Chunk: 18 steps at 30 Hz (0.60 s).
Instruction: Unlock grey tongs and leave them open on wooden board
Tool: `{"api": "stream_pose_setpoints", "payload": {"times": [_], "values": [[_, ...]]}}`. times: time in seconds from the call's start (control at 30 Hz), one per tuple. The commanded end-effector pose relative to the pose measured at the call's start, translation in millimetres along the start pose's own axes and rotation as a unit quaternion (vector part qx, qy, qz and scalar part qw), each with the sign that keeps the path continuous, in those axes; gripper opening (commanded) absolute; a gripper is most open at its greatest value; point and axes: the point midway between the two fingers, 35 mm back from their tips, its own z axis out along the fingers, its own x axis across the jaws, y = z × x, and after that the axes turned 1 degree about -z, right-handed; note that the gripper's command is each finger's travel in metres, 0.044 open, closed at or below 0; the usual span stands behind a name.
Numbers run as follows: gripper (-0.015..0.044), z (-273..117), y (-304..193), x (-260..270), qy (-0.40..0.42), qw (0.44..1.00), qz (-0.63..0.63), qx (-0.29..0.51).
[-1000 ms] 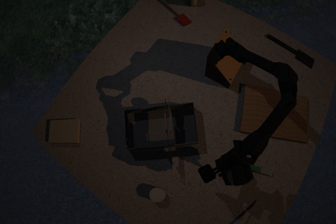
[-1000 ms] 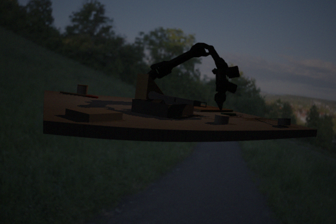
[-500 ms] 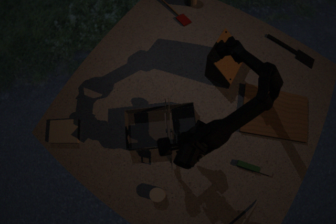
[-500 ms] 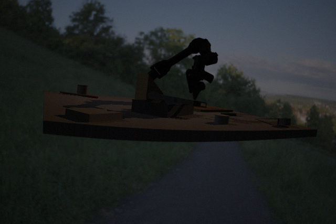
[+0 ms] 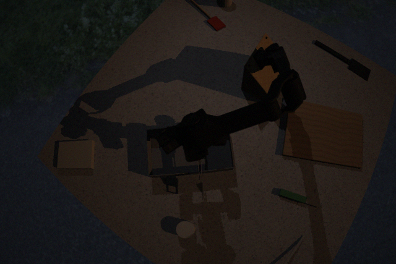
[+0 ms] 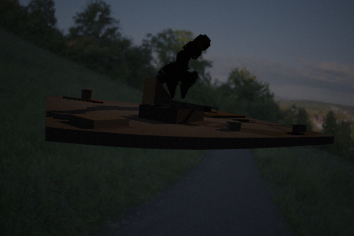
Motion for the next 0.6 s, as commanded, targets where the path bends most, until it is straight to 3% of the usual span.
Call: {"api": "stream_pose_setpoints", "payload": {"times": [0.0,0.57], "values": [[0.044,-1,7,2,0.002,1.0,-0.009,-0.004],[0.044,11,16,4,0.002,1.0,-0.009,-0.004]]}}
